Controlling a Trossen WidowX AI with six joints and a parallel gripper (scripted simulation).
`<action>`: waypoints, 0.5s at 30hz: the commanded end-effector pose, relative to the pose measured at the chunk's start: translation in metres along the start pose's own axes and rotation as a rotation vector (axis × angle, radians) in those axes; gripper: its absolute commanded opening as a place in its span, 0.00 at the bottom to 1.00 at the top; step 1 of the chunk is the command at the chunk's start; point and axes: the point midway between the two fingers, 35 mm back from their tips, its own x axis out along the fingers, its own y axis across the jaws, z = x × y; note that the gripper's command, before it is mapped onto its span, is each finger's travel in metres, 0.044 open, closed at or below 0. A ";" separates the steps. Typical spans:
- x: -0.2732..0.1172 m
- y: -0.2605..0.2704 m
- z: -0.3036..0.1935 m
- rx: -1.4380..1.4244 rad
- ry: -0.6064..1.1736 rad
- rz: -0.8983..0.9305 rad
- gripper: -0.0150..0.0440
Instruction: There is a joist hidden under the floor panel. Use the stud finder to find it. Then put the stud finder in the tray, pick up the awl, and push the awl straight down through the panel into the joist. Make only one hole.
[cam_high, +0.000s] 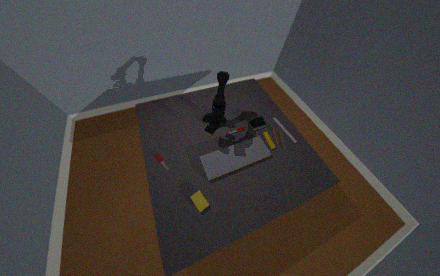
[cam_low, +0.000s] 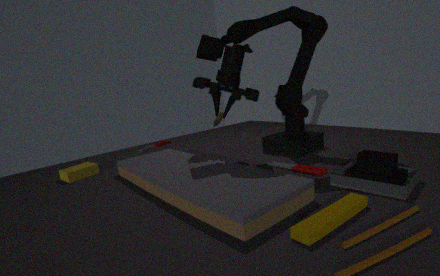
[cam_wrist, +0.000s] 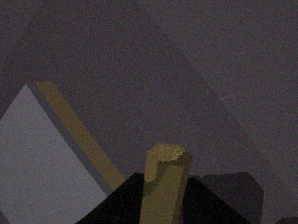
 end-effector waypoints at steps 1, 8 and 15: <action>-0.002 0.010 -0.006 -0.182 -0.029 0.118 0.25; -0.009 0.027 -0.020 -0.475 -0.099 0.301 0.25; -0.022 0.040 -0.036 -0.731 -0.196 0.474 0.25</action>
